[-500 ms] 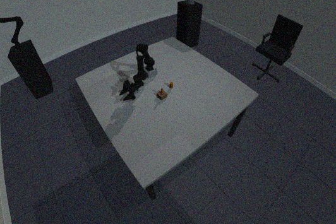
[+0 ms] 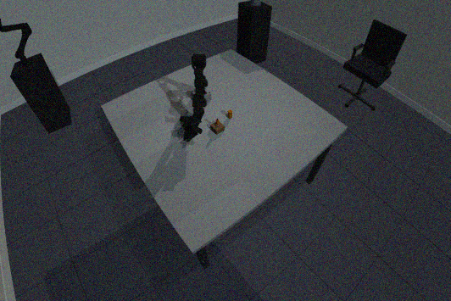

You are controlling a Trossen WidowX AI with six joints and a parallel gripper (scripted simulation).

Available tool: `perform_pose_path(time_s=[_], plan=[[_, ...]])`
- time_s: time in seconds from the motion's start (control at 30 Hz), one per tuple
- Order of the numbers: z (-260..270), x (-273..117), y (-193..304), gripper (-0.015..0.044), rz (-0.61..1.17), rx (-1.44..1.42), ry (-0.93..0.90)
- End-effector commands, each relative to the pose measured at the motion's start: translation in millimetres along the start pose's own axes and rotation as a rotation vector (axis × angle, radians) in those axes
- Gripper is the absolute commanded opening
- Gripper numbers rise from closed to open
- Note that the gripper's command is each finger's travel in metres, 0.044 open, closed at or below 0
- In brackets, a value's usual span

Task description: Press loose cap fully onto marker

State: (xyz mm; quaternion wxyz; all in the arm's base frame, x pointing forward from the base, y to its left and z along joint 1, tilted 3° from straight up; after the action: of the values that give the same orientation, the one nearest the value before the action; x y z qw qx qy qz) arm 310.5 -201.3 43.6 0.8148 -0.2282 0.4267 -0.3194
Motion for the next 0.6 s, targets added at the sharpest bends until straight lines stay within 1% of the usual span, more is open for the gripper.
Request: perform_pose_path(time_s=[0.0, 0.27, 0.57], plan=[[37, -34, 40, 0.0248, 0.229, -0.493, -0.060], [64, -93, 81, 0.0248, 0.485, -1.095, -0.201], [73, -175, 108, 0.0248, 0.741, -1.737, -0.457]])
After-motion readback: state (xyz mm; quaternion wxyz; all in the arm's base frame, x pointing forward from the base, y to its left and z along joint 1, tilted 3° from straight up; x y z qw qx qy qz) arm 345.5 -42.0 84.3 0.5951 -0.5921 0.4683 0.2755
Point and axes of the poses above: the point midway between the two fingers, 35 mm back from their tips, its own x axis out along the fingers, its own z axis across the jaws, y = z × x, the point moved 7 cm from there along -x, back along the fingers, and after that the axes turned 4 degrees about -x, right-handed, at the moved point
